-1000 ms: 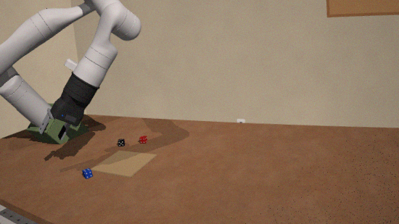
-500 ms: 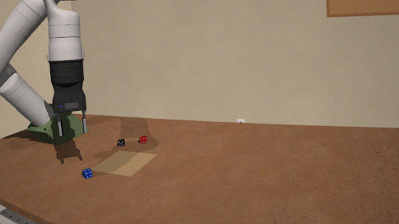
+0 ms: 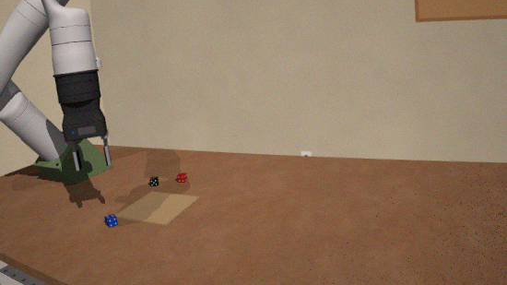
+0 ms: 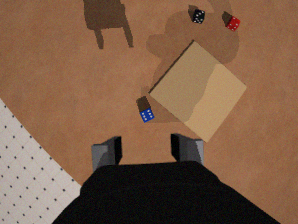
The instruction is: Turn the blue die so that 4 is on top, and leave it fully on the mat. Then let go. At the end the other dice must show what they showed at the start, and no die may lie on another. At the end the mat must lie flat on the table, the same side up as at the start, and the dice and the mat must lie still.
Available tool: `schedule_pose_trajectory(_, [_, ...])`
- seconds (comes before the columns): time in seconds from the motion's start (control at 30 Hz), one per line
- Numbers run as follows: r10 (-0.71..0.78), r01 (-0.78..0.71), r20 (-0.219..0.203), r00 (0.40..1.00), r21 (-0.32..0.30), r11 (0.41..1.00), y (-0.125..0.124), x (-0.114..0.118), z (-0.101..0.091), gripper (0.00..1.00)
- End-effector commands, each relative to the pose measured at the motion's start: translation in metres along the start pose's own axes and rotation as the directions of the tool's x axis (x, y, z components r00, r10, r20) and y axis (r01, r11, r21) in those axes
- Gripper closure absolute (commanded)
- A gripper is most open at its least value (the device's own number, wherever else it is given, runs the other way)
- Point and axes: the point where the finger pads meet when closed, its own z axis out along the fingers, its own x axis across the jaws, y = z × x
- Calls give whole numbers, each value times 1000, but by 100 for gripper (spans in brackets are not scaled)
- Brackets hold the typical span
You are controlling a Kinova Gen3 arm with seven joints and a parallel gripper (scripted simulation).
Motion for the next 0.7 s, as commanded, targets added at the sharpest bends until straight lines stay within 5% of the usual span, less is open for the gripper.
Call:
schedule_pose_trajectory(0.0, [0,0,-2,1000,-1,1000,0,0,-1,0])
schedule_pose_trajectory(0.37, [0,0,-2,1000,0,1000,0,0,1,0])
schedule_pose_trajectory(0.67, [0,0,-2,1000,0,1000,0,0,26,0])
